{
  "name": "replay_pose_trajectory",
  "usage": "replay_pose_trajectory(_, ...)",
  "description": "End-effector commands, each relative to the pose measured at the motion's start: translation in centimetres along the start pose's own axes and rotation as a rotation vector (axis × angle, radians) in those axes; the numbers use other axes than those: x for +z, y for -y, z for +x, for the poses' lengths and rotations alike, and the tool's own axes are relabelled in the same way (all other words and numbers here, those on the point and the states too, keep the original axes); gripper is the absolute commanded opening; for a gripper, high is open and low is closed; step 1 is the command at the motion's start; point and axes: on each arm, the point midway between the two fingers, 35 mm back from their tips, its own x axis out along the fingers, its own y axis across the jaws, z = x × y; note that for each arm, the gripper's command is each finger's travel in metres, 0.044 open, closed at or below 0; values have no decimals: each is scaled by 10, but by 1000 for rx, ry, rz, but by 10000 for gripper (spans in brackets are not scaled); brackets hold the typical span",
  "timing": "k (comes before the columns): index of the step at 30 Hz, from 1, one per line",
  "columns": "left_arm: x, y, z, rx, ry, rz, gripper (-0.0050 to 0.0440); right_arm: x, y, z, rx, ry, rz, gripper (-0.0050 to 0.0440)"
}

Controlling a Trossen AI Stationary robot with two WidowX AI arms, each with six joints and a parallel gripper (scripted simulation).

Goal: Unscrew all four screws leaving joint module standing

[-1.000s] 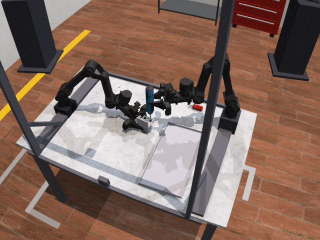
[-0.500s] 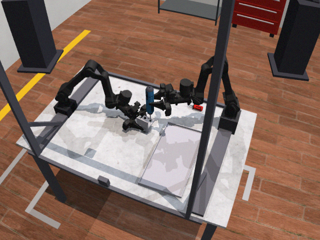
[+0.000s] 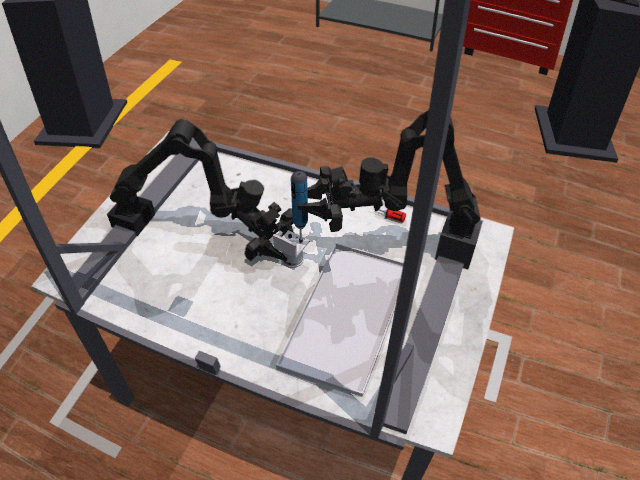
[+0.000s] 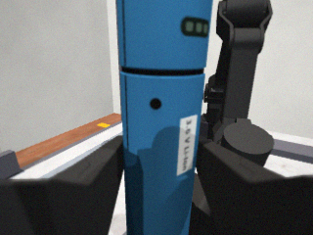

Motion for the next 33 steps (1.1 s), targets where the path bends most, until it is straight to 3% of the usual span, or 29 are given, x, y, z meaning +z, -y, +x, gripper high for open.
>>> replay_pose_trajectory(1,14,-2,0,4,29,17,242,-7,1,-1,-2,-26,7,160)
replay_pose_trajectory(33,14,-2,0,4,29,17,242,-8,0,2,-2,-29,7,160)
